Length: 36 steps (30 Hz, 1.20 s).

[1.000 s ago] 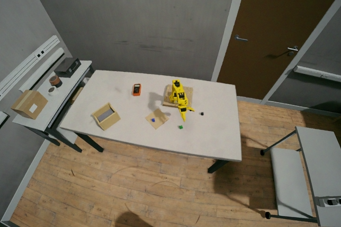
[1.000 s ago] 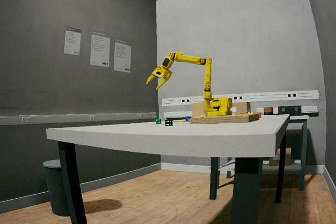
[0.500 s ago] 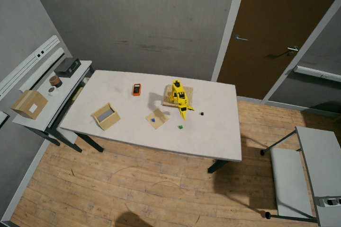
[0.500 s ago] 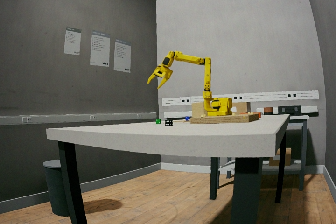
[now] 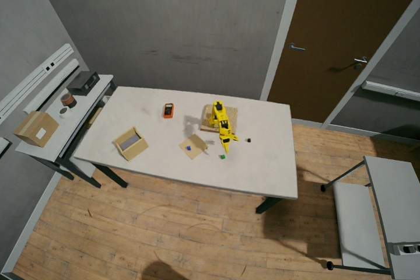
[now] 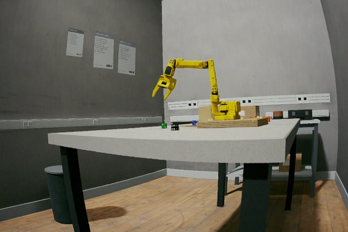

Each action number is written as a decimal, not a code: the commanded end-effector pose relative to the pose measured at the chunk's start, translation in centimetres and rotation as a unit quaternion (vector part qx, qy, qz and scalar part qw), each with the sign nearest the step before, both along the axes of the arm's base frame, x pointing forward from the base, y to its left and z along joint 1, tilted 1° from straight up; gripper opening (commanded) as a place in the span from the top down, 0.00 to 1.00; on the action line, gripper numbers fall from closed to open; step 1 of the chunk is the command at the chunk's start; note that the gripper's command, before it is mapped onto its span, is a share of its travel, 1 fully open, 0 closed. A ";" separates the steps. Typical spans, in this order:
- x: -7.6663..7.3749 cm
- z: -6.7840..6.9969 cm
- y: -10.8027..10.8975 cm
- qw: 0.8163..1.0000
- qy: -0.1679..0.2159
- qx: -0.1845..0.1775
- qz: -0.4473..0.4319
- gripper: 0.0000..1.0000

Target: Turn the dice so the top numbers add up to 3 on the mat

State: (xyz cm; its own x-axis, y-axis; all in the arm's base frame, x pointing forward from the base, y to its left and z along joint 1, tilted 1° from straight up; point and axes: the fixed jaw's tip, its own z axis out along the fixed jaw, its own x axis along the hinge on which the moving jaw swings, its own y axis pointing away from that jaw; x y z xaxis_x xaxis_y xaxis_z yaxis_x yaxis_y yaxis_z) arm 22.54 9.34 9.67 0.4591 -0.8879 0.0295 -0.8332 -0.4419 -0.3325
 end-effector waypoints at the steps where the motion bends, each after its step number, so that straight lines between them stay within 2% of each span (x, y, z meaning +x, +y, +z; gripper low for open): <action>1: -0.2 -2.0 -0.3 0.999 0.045 -0.019 0.001 0.72; 2: -0.2 -2.0 -0.3 0.999 0.045 -0.019 0.001 0.72; 9: -1.3 -5.8 -0.7 0.990 0.132 -0.055 0.001 0.72; 13: -1.7 -6.9 -0.9 0.986 0.155 -0.065 0.002 0.72; 36: -1.6 -6.8 -1.1 0.985 0.161 -0.066 -0.005 0.72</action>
State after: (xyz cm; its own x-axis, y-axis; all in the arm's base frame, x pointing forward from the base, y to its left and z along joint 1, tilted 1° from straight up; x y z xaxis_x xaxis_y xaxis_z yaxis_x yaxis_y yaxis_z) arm 21.00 8.38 3.08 0.4526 -0.8917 0.0021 -0.8917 -0.4526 -0.0084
